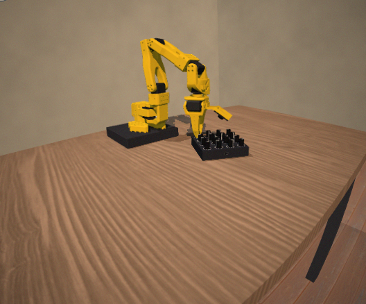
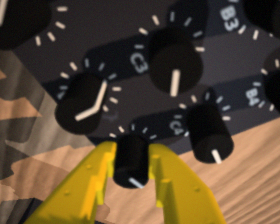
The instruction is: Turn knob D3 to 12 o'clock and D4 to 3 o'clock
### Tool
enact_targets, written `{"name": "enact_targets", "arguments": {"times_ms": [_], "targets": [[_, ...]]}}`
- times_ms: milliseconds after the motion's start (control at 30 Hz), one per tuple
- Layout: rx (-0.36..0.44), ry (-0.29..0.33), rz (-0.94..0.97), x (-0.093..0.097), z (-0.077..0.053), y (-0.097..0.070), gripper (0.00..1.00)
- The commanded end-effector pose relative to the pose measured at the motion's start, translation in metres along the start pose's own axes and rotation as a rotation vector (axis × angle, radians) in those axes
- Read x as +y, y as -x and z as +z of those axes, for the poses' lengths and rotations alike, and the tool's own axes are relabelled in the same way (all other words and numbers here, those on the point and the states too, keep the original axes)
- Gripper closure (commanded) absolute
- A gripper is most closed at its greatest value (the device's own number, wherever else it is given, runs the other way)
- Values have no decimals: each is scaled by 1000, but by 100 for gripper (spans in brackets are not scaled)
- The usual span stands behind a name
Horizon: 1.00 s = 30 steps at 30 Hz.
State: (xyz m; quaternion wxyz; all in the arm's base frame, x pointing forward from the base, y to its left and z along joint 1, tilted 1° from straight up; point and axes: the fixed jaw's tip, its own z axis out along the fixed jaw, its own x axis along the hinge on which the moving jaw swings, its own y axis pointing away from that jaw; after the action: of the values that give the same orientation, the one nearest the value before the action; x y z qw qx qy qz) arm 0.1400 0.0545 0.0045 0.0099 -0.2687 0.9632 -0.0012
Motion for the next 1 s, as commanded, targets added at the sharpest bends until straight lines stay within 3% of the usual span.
{"name": "enact_targets", "arguments": {"times_ms": [0, 200, 967], "targets": [[8, 5, 82, 0, 1, -2, 99], [8, 4, 187, 0, 1, -1, 99], [8, 4, 222, 0, 1, -1, 99]]}}
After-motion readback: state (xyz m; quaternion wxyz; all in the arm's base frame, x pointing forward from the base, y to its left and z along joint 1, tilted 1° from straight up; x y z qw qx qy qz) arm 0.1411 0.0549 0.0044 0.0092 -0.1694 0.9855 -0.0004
